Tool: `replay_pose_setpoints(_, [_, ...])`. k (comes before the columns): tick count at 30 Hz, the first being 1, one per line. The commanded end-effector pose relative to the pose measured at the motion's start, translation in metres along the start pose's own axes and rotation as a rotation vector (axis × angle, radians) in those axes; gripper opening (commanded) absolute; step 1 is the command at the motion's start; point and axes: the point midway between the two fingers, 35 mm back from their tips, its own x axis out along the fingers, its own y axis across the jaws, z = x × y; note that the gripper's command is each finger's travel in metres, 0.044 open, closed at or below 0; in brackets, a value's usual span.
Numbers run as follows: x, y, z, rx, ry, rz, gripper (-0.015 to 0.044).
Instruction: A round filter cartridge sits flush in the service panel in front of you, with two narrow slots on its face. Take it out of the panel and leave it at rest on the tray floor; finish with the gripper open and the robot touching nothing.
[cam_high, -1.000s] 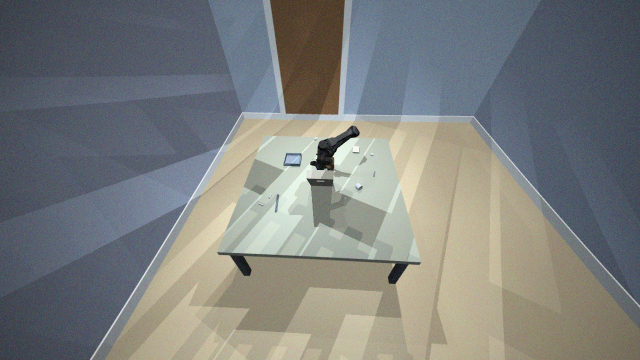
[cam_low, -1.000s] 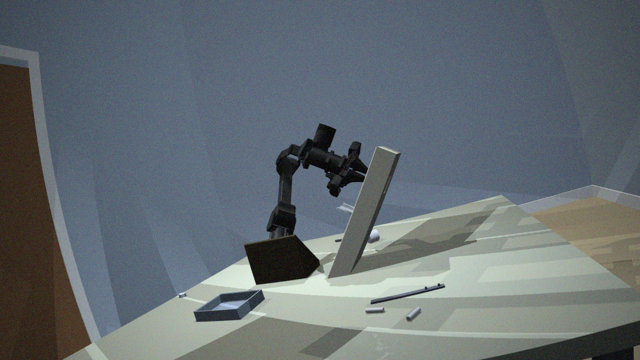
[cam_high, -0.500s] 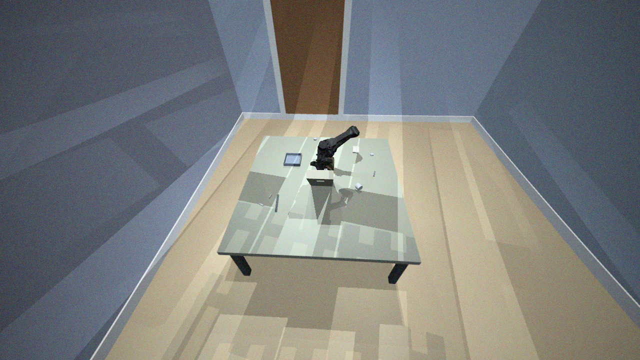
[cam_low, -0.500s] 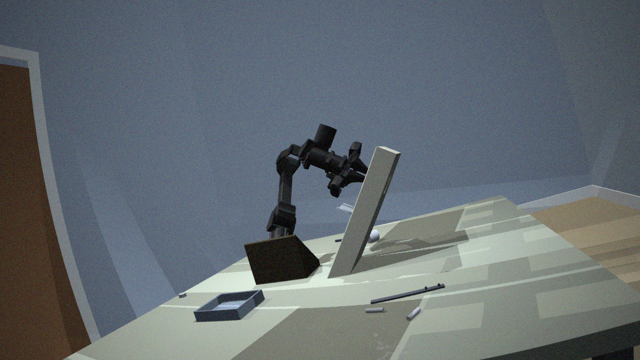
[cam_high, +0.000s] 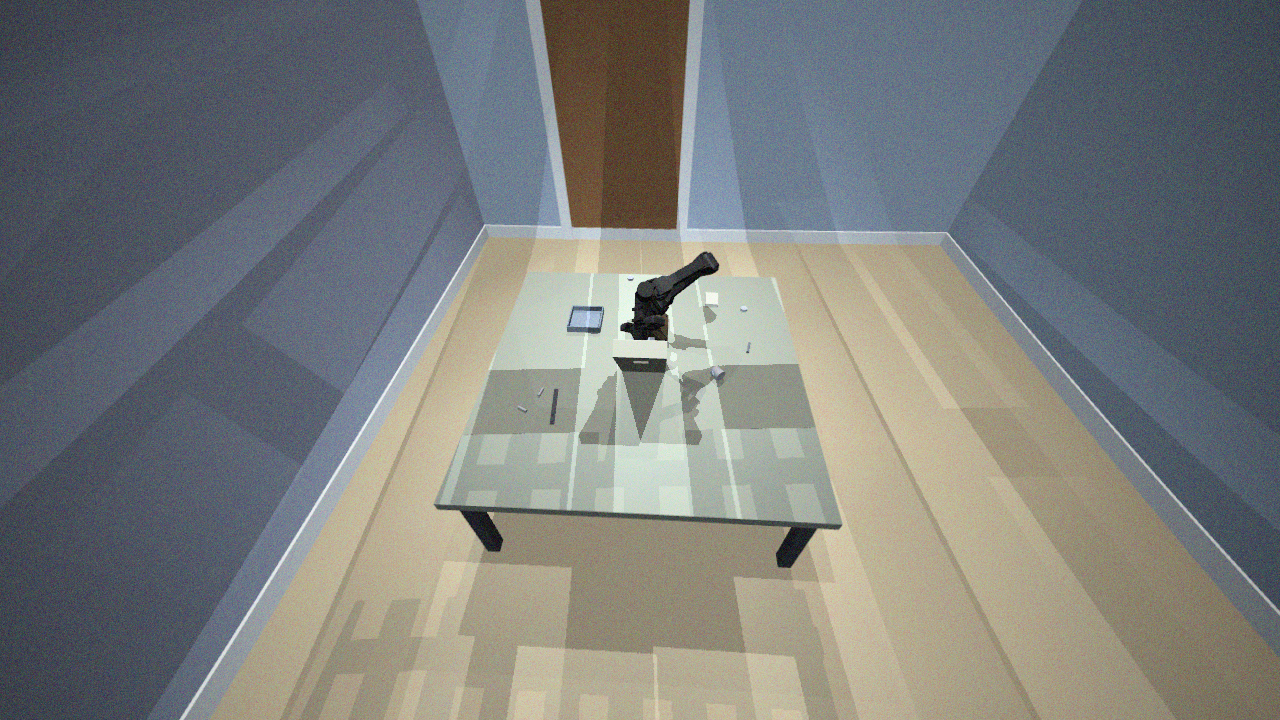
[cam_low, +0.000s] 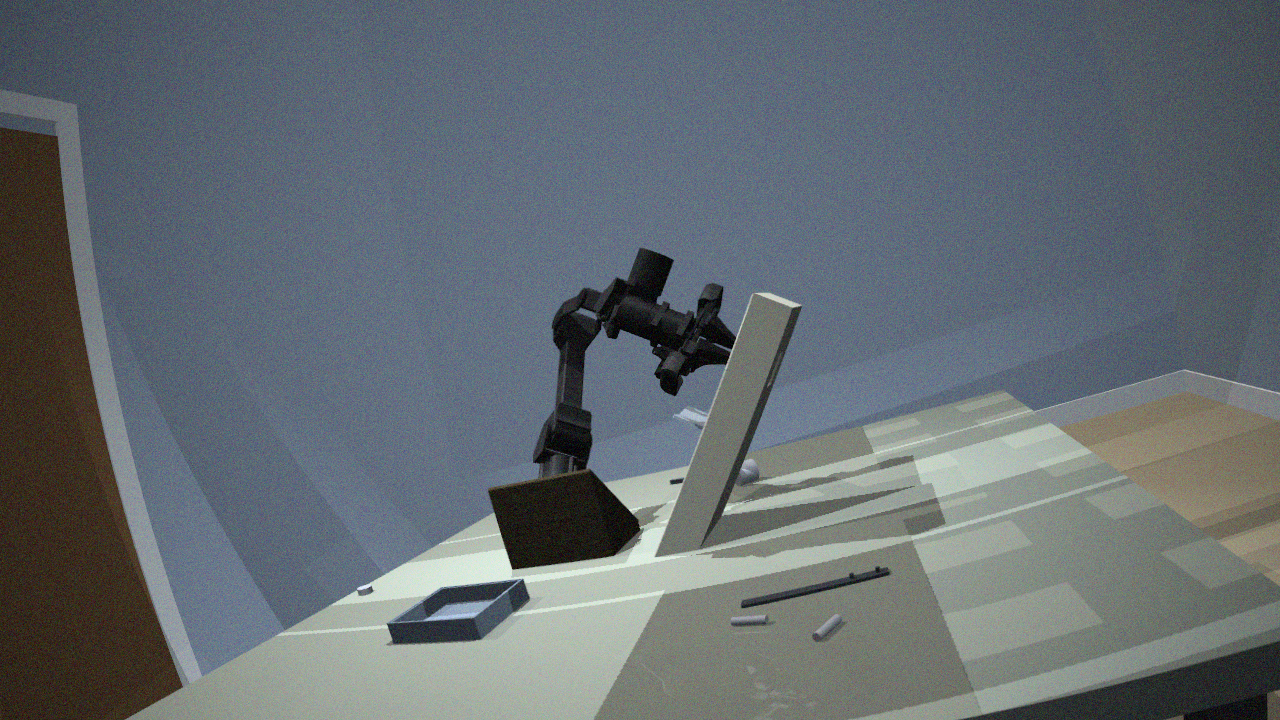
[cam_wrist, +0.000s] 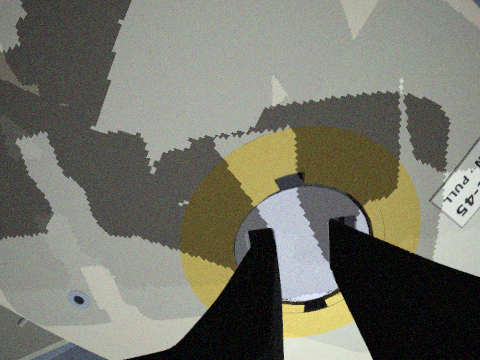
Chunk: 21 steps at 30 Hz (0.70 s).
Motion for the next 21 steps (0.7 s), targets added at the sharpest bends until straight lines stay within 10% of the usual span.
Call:
replay_pose_setpoints(1, [0.0013, -0.0003, 0.0001, 0.02, 0.001, 0.002, 0.0])
replay_pose_setpoints(21, [0.0055, 0.0002, 0.0005, 0.711, 0.004, 0.007, 0.0])
